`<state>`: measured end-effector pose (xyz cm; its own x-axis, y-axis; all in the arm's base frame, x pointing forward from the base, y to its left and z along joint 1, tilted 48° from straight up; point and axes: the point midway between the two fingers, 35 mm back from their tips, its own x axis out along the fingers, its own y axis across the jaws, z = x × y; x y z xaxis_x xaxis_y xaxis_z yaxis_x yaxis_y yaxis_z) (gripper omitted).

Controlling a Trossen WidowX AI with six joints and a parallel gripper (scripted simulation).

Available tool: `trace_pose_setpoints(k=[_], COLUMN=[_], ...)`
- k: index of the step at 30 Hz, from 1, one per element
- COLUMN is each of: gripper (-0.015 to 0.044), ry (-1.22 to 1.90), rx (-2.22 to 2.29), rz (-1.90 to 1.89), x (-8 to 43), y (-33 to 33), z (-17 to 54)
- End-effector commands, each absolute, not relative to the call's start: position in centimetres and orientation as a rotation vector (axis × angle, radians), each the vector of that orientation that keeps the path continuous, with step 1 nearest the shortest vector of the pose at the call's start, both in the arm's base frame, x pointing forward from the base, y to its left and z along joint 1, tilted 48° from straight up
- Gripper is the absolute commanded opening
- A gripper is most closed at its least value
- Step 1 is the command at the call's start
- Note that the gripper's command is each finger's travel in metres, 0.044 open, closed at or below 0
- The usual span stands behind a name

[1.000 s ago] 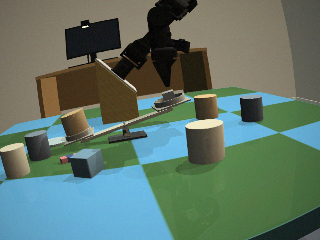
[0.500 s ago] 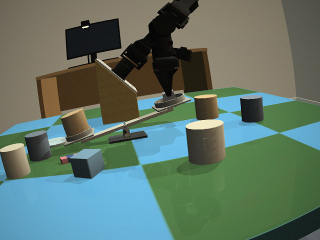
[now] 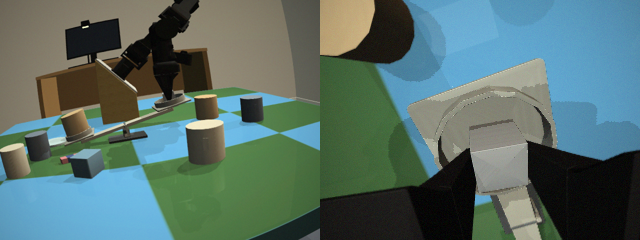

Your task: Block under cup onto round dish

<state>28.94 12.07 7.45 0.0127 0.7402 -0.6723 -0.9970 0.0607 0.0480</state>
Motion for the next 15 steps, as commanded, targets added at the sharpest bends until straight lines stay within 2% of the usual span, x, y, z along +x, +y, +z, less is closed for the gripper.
trace_pose_setpoints(k=[1, 2, 6, 15], gripper=[0.0108, 0.0102, 0.0000, 0.0000], ry=[0.626, 0.626, 0.628, 0.636], rx=[-0.510, -0.510, -0.513, -0.517], rz=[1.452, 1.452, 1.451, 1.449], x=[28.9, 28.9, 29.1, 29.3], y=[12.2, 12.2, 11.5, 7.4], z=[7.5, 7.5, 8.0, 11.4])
